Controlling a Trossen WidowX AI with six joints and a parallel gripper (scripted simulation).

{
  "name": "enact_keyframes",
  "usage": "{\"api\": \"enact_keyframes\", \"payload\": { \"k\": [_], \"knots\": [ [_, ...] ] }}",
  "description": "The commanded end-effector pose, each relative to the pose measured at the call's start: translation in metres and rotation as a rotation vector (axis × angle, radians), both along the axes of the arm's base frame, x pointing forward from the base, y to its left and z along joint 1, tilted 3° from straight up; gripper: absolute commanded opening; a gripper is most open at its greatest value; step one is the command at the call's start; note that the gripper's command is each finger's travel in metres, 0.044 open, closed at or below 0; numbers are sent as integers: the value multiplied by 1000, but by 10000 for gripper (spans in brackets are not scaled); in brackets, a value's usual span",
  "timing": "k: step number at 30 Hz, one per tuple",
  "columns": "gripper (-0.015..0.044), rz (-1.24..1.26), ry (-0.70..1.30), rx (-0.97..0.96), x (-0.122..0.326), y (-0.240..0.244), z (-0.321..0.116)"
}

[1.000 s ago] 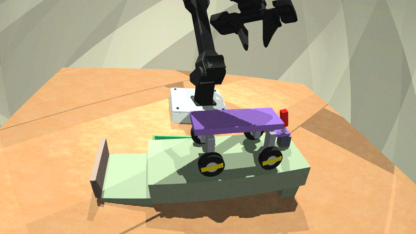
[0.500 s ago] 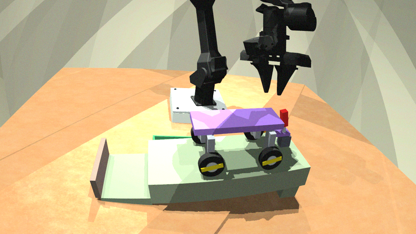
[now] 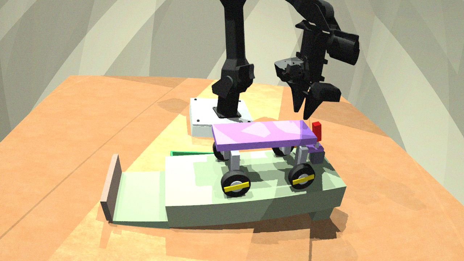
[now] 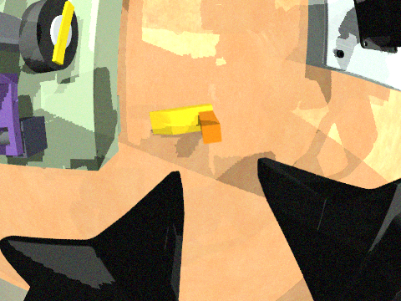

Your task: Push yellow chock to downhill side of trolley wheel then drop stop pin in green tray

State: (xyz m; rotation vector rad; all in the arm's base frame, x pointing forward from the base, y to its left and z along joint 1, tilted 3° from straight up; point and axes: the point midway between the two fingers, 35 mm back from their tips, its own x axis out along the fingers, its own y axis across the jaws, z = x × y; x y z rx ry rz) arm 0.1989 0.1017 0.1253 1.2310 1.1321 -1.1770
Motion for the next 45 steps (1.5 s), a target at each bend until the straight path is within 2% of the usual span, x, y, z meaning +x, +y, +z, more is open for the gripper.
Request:
{"api": "enact_keyframes", "payload": {
  "k": [1,12,45],
  "knots": [
    [190,-7,13,-1,0,0,-12],
    [190,-7,13,-1,1,-1,-44],
    [190,-7,13,-2,2,-2,-77]
  ]
}}
